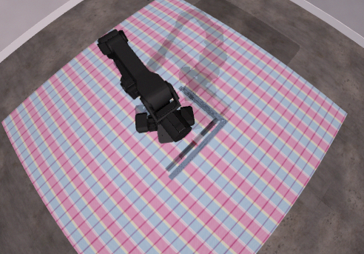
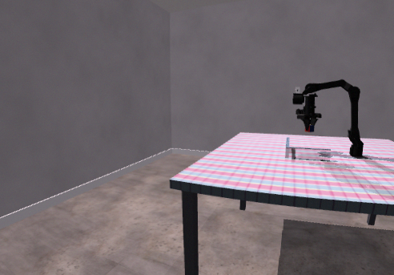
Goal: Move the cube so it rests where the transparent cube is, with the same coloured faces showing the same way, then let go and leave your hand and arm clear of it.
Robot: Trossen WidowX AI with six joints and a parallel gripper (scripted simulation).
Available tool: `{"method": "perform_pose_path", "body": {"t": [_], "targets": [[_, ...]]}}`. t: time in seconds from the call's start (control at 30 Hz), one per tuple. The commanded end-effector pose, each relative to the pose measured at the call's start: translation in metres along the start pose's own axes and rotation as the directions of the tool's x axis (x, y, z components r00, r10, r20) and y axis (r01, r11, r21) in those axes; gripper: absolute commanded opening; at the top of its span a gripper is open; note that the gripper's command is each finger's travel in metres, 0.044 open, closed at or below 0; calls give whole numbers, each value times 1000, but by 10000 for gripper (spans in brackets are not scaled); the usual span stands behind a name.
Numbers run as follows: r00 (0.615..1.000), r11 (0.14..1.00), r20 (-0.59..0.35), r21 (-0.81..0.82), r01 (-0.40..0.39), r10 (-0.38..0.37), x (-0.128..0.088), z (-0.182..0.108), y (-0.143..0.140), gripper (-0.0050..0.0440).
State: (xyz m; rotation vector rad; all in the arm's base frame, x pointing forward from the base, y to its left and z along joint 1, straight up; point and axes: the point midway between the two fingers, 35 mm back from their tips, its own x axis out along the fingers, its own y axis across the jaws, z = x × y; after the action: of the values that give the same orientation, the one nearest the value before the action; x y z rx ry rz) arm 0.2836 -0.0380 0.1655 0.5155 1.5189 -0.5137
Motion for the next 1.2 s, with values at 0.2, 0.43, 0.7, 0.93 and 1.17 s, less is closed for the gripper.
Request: {"method": "perform_pose_path", "body": {"t": [0.2,0.43,0.7,0.93,1.17], "targets": [[999,981,33,195,-22,16,-9,5,10,0],[999,932,36,360,-29,18,-7,9,18,0],[999,798,40,601,-40,20,-3,14,32,0],[999,682,42,730,-45,22,0,16,41,0],[999,487,42,872,-48,24,4,20,52,0]]}}
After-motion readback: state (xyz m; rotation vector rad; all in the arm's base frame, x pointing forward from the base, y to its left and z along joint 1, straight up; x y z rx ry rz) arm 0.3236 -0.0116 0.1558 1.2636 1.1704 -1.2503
